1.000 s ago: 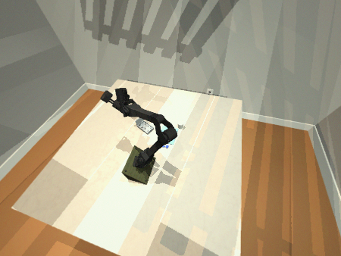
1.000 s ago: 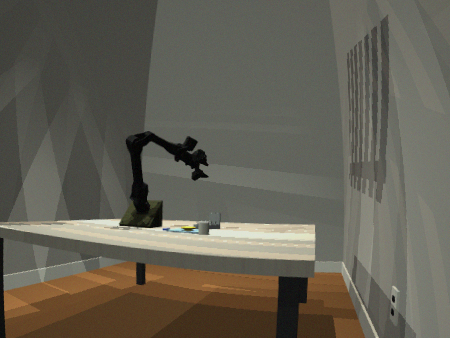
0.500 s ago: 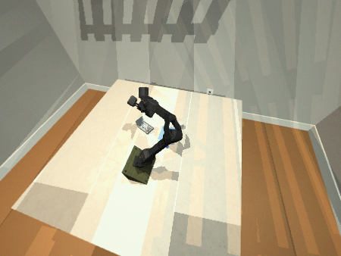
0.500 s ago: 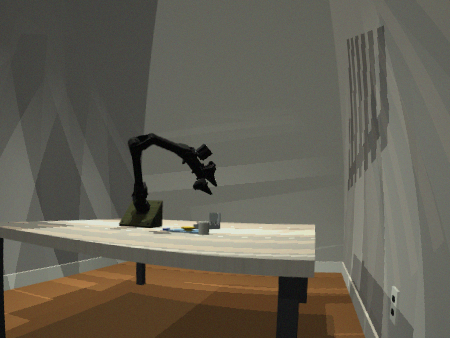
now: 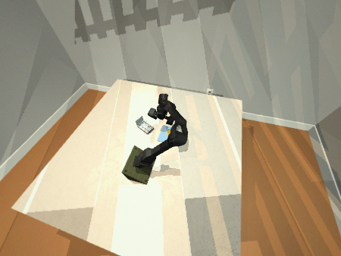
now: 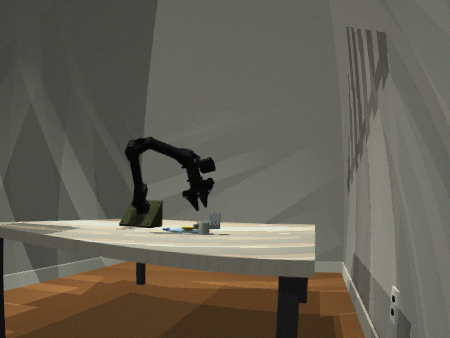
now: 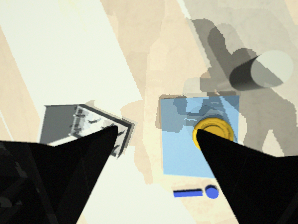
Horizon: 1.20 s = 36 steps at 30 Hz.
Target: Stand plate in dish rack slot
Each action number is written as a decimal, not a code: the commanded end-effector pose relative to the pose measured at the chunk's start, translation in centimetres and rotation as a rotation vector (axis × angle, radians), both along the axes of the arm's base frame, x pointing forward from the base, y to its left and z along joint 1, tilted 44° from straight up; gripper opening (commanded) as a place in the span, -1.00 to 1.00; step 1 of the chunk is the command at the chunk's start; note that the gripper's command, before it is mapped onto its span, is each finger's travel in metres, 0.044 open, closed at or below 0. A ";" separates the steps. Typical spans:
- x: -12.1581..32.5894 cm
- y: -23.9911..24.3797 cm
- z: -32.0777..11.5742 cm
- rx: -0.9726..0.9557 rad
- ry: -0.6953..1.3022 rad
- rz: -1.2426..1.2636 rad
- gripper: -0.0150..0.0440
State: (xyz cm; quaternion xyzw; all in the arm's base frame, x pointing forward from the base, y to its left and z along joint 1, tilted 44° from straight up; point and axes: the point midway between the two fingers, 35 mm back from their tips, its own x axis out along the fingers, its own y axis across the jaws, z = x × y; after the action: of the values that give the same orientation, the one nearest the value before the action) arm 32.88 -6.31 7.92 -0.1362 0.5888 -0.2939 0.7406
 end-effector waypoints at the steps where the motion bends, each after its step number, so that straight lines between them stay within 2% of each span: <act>1: -2.0 -4.2 1.7 -0.074 0.115 -0.049 0.86; 7: -4.3 -7.4 3.0 -0.122 0.238 -0.092 0.86; 36: -4.4 -9.7 0.3 -0.121 0.236 -0.097 0.86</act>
State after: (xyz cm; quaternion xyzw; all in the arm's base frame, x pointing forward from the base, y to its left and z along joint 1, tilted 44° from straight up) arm 28.76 -15.56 8.96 -0.1815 0.6538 -0.3475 0.6471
